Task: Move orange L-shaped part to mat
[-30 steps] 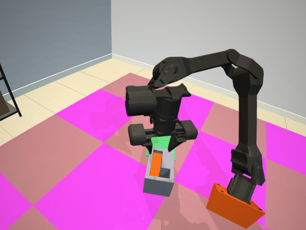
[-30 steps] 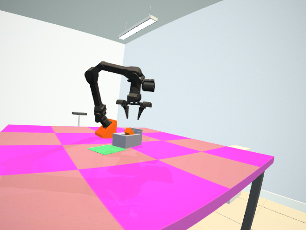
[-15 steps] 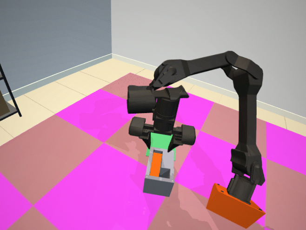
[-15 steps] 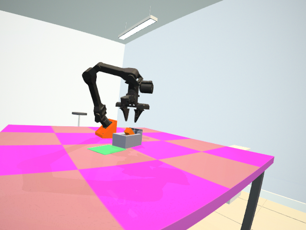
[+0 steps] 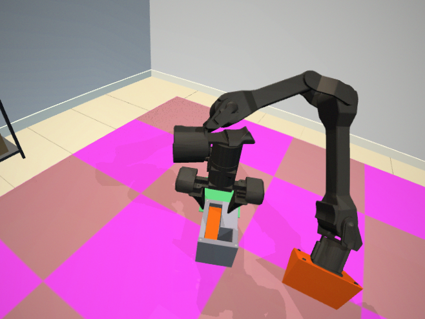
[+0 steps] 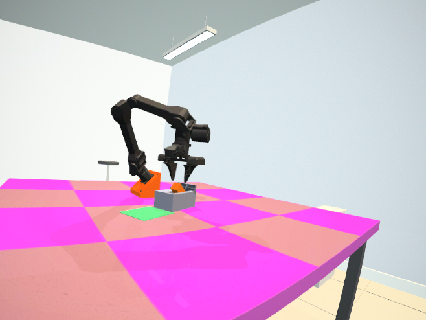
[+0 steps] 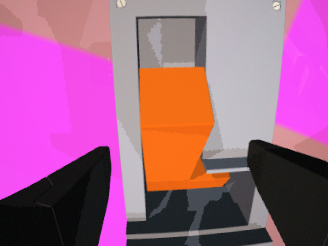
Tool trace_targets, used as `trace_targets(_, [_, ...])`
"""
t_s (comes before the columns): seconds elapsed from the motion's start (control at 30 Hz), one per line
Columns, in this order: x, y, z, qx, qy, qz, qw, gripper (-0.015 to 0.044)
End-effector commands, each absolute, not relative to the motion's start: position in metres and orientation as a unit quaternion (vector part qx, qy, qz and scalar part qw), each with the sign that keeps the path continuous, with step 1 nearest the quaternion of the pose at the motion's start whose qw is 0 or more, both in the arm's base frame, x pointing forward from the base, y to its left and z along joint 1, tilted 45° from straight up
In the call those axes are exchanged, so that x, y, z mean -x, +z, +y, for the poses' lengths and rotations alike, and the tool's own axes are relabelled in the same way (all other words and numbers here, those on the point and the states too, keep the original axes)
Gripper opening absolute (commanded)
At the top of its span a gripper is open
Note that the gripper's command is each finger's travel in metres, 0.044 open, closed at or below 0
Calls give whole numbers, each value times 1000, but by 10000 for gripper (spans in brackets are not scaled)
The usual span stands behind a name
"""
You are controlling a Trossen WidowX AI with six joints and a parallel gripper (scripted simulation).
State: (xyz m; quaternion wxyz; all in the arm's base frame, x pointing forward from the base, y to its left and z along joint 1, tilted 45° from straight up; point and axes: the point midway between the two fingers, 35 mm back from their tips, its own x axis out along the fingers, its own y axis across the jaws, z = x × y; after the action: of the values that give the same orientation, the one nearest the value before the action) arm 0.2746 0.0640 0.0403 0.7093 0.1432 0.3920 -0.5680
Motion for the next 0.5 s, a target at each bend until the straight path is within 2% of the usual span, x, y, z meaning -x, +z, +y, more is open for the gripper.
trace_targets(0.0, [-276, 36, 59, -141, -567, 391, 711, 280])
trace_targets(0.47, [-276, 20, 43, -140, -567, 390, 712, 280])
